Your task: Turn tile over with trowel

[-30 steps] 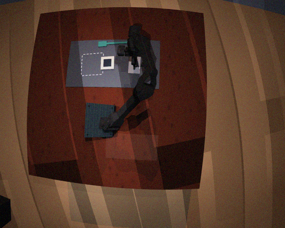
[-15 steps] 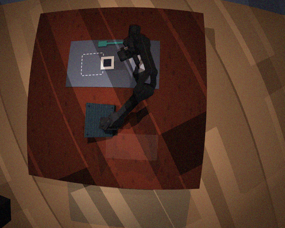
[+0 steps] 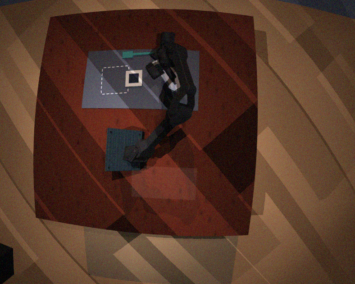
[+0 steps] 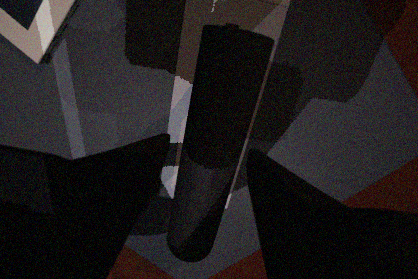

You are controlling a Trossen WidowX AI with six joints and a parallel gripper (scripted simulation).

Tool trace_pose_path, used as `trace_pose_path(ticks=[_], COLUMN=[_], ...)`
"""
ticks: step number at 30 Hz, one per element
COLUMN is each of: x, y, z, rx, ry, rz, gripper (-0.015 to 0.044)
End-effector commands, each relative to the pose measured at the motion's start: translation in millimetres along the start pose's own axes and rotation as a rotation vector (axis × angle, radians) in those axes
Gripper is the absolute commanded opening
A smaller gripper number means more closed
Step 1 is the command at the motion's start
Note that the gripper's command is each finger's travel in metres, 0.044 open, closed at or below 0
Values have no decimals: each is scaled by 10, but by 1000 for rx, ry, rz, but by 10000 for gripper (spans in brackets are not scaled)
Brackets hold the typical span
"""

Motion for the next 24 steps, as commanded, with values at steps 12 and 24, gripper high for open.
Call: trace_pose_path(ticks=[12, 24], x=[-3, -31], y=[5, -442], z=[3, 16], rx=[0, -1], ry=[-7, -29], rz=[3, 4], gripper=[270, 270])
Point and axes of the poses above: the point midway between the two fingers, 35 mm back from their tips, its own y axis out along the fingers, its own z axis across the jaws, x = y × z, the point moved 3 cm from there along -y, back along the fingers, and after that the axes turned 5 degrees about y, right-handed, at the moved point
